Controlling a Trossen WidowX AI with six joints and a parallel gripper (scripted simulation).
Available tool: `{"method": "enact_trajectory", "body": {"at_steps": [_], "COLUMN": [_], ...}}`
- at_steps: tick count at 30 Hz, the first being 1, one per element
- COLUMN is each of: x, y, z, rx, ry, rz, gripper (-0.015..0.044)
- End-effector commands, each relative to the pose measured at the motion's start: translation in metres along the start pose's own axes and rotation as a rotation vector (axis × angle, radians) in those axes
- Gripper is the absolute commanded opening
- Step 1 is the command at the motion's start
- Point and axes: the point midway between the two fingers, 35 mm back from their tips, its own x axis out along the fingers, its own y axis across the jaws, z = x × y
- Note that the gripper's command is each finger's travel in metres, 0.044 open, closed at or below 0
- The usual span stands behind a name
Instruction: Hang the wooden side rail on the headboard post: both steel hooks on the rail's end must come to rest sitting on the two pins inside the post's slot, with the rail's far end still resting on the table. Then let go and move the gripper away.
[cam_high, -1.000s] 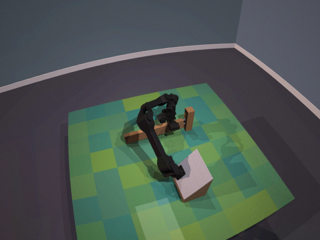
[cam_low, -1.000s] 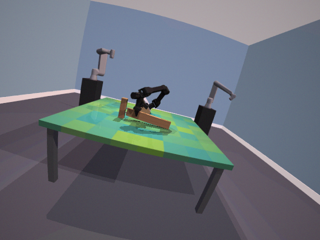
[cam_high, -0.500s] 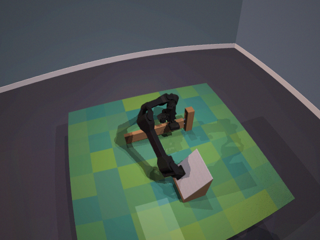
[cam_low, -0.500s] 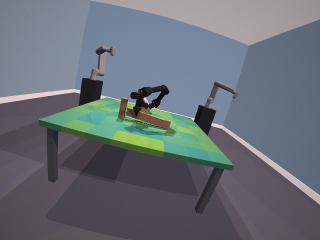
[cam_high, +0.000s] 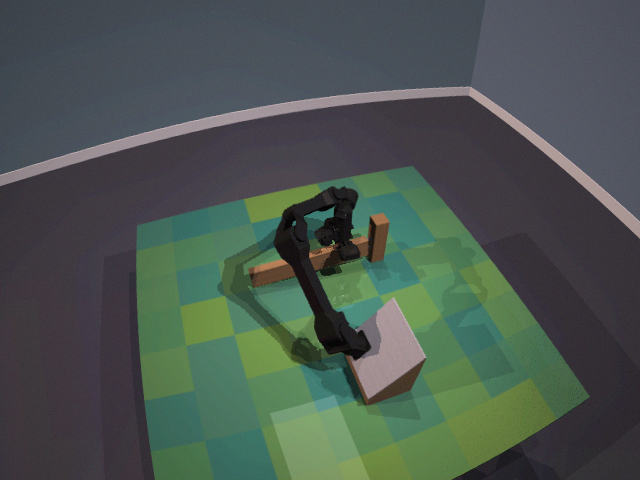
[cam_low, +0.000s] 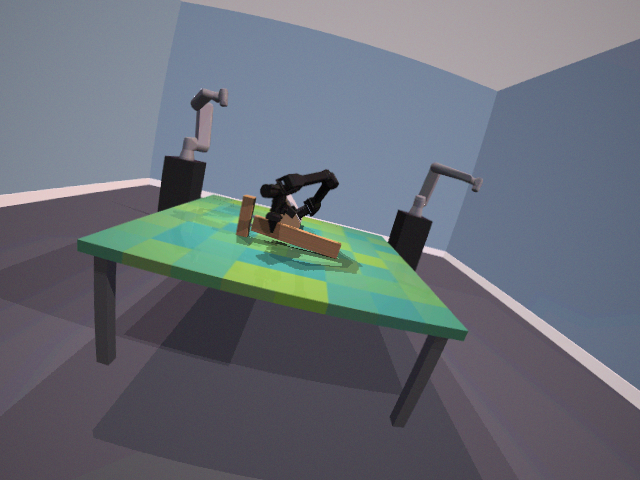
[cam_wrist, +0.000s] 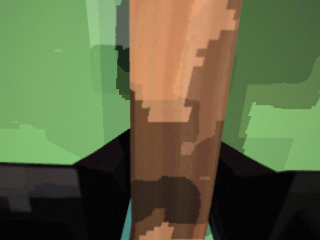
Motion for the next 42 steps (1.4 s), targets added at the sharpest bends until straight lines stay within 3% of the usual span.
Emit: {"method": "enact_trajectory", "body": {"at_steps": [1, 42], "x": [-0.004, -0.004], "y": [-0.0014, -0.001], "z": [-0.0029, -0.0073], "rx": [-0.002, -0.002], "ry": [0.005, 0.006], "rz": [-0.009, -0.009], "gripper": [0.0, 0.0]}}
